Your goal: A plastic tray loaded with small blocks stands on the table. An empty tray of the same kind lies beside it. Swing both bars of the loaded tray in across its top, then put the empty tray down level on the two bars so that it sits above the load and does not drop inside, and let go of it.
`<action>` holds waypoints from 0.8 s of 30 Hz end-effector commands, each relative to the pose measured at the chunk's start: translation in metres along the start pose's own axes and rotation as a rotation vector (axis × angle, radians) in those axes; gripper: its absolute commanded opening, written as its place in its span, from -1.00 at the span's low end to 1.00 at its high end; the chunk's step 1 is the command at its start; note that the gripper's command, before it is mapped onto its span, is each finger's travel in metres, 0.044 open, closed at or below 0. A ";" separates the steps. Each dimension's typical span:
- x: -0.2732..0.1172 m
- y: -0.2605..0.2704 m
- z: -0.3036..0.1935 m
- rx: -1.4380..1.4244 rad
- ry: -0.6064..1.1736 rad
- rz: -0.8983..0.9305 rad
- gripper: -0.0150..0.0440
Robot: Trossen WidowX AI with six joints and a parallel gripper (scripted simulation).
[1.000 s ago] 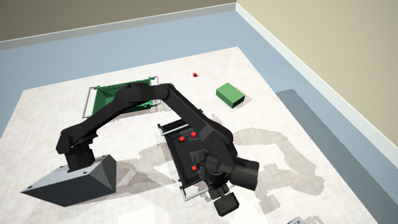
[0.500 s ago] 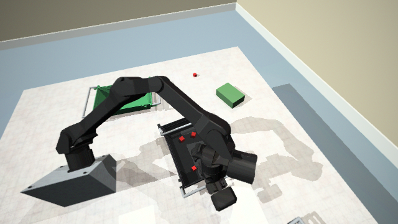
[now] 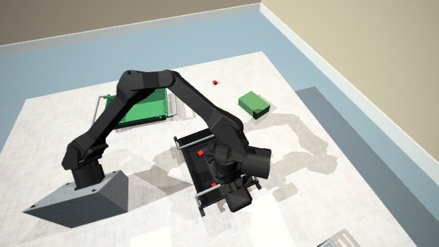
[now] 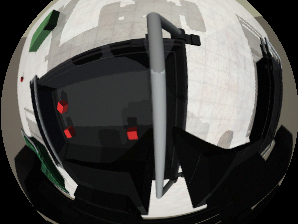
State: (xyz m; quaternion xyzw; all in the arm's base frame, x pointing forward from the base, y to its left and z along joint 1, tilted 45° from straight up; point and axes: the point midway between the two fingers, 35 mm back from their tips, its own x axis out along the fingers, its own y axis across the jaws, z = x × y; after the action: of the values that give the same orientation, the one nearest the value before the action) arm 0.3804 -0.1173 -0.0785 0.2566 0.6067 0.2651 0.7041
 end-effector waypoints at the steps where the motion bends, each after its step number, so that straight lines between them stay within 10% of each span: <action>1: 0.012 0.013 -0.002 0.006 0.006 0.006 -0.20; 24: -0.022 0.009 -0.001 0.014 0.002 0.007 -0.20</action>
State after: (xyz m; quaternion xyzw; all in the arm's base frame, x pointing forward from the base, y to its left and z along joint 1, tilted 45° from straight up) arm 0.3766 -0.1275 -0.0549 0.2615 0.6071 0.2637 0.7025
